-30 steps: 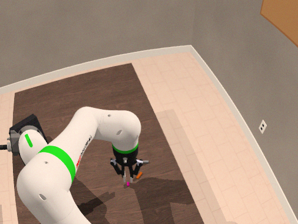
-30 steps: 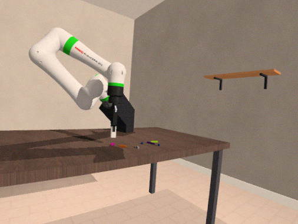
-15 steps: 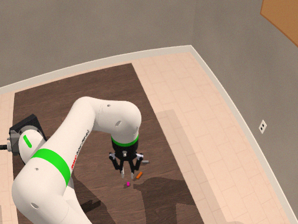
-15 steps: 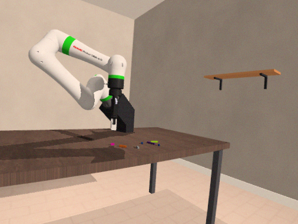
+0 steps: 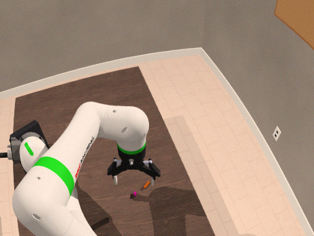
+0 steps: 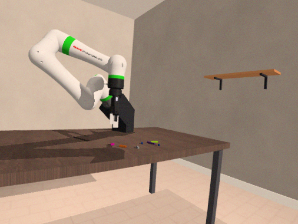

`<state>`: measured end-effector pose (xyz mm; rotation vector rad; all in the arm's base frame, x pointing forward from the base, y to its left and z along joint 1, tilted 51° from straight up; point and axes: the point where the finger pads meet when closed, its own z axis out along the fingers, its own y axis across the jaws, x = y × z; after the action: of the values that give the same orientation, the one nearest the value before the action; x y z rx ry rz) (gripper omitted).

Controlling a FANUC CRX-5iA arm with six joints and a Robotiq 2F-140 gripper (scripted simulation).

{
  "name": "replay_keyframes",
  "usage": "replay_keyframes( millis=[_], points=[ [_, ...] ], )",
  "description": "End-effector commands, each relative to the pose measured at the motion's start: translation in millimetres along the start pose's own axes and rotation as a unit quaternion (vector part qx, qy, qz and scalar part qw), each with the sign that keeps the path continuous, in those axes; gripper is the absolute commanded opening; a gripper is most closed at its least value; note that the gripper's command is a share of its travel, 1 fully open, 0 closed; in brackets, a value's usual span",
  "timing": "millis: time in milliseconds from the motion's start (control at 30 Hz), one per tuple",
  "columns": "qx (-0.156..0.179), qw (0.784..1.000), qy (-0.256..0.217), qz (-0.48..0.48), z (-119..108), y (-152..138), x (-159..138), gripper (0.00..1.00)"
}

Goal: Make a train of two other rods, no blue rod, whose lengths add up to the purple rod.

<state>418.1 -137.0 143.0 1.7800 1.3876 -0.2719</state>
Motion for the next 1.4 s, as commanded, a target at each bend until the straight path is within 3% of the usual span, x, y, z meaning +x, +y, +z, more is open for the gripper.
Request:
replay_keyframes(
  millis=[0, 200, 633, 800, 833, 1367],
  points=[
    [0.000, 1.000, 0.000, 0.000, -0.2, 0.1, 0.2, 1.00],
    [0.000, 1.000, 0.000, 0.013, 0.3, 2.5, 2.2, 1.00],
    [0.000, 0.965, 0.000, 0.263, 19.5, 47.6, 46.6, 1.00],
    [0.000, 0.960, 0.000, 0.279, 21.4, 50.3, 49.7, 1.00],
    [0.000, 0.960, 0.000, 0.279, 21.4, 50.3, 49.7, 0.15],
    [0.000, 0.960, 0.000, 0.279, 21.4, 50.3, 49.7, 0.15]
  ],
)
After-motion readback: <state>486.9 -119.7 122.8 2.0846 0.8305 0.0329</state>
